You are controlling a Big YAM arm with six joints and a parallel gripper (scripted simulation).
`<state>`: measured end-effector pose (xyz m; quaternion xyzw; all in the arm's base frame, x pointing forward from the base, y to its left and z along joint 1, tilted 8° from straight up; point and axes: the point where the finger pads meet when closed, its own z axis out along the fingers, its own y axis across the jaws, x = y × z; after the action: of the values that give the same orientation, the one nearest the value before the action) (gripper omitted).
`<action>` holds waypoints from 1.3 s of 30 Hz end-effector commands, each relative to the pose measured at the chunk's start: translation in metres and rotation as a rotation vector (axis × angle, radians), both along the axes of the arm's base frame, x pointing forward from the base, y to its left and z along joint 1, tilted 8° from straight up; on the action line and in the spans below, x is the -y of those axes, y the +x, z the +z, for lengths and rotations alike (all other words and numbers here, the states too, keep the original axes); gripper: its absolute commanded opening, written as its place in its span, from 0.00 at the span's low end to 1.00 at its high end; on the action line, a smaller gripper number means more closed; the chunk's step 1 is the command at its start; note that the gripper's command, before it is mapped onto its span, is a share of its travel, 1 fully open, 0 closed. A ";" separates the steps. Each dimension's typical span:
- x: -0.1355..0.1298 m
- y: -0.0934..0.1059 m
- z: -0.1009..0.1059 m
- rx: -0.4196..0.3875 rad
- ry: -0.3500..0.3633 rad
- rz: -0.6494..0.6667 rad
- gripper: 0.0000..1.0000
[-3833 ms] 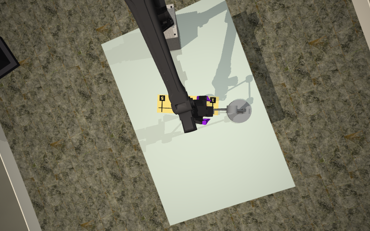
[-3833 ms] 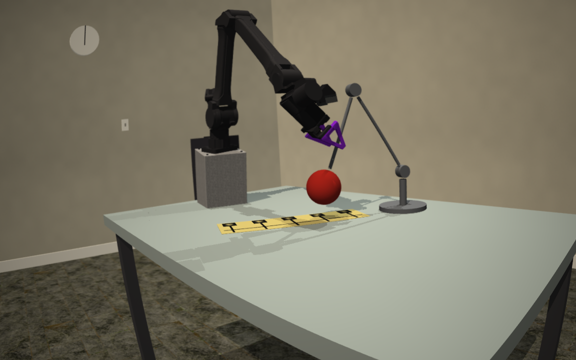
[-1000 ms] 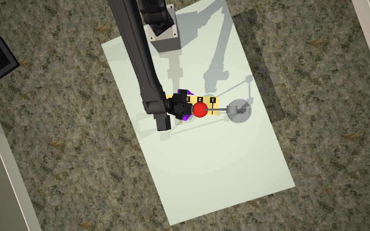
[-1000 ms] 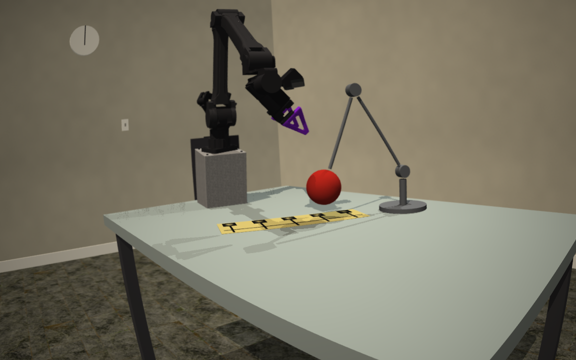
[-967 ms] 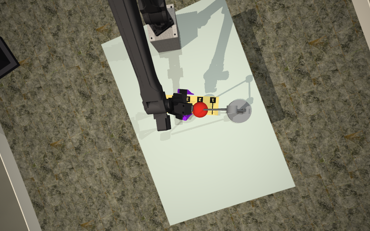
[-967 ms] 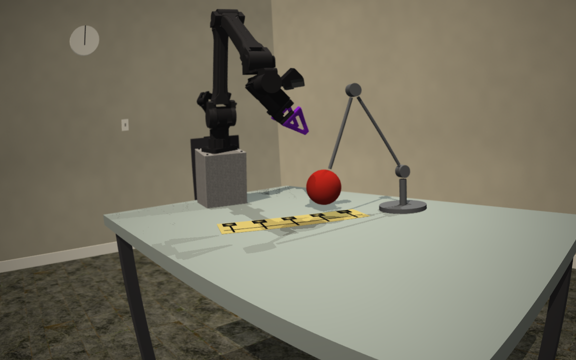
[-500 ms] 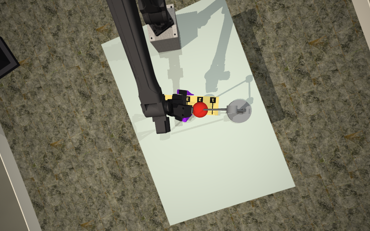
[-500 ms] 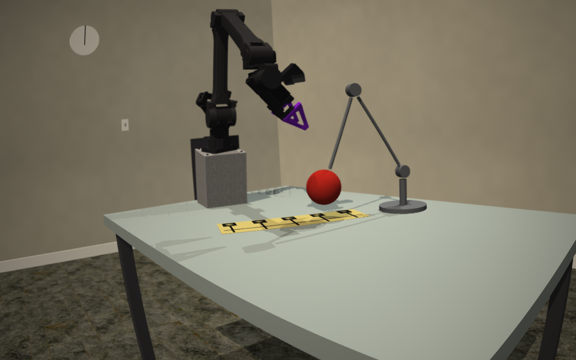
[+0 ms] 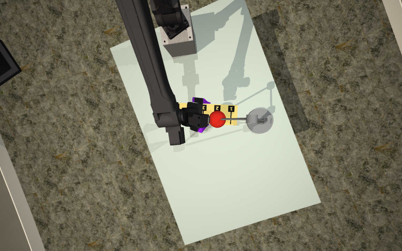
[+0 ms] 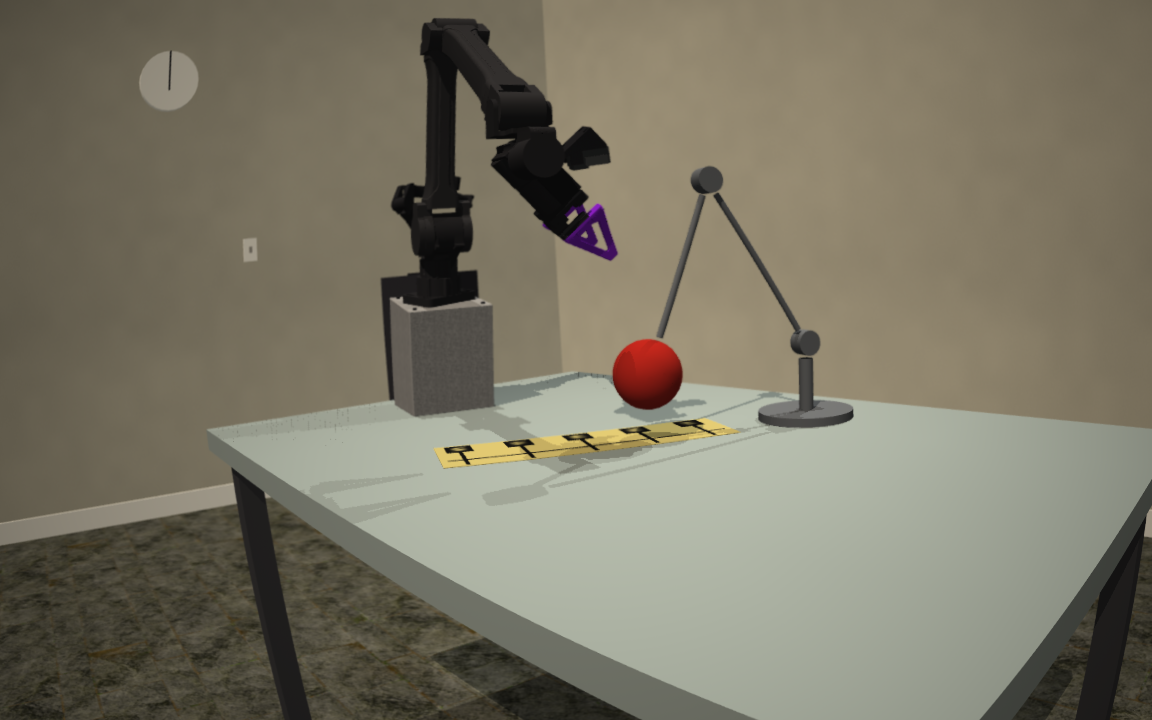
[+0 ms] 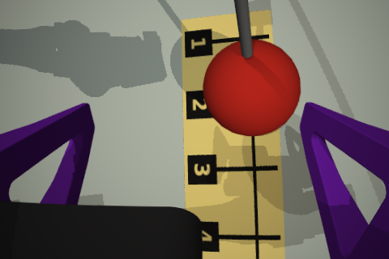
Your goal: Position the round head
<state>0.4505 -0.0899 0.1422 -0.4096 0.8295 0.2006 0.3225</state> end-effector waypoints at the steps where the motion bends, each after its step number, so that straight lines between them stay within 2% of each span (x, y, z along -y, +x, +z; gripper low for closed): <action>1: 0.000 0.002 0.004 0.011 -0.005 0.001 1.00; 32: 0.001 0.002 0.004 0.010 -0.004 0.000 1.00; 39: -0.003 0.013 0.010 0.064 -0.093 0.013 1.00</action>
<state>0.4571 -0.0957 0.1372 -0.4211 0.8331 0.1709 0.3154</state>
